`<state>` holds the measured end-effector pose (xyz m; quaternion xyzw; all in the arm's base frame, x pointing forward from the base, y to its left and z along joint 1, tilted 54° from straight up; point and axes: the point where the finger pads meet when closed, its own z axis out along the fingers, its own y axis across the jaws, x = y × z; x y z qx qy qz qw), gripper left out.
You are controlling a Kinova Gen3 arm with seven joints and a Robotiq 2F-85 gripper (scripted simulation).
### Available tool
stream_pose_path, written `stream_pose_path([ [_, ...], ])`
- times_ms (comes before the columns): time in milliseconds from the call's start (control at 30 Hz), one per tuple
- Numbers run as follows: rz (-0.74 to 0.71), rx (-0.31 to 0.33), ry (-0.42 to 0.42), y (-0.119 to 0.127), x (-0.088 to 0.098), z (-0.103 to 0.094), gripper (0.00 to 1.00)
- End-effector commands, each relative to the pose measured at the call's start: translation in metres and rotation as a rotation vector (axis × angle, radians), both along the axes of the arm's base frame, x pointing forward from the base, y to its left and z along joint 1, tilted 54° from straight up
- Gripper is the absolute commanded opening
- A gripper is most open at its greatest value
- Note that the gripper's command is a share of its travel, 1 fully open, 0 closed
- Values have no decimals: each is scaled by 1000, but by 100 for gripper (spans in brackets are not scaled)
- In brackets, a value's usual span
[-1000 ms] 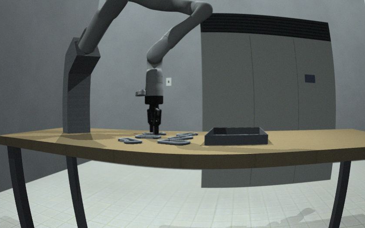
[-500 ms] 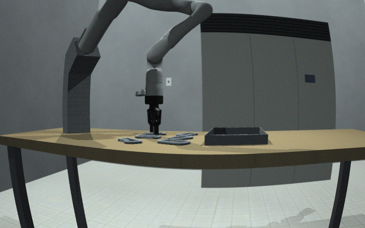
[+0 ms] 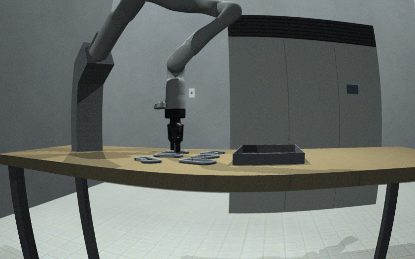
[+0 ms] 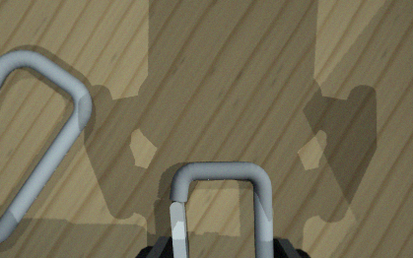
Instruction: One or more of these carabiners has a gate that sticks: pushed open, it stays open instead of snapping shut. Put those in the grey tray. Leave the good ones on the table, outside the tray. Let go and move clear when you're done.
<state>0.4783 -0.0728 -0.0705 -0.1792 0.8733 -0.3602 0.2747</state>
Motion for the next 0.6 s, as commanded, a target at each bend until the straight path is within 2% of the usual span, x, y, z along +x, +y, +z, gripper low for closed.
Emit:
stream_pose_path([
  [0, 1, 0, 0, 1, 0, 0, 57],
  [567, 1, 0, 0, 1, 0, 0, 55],
])
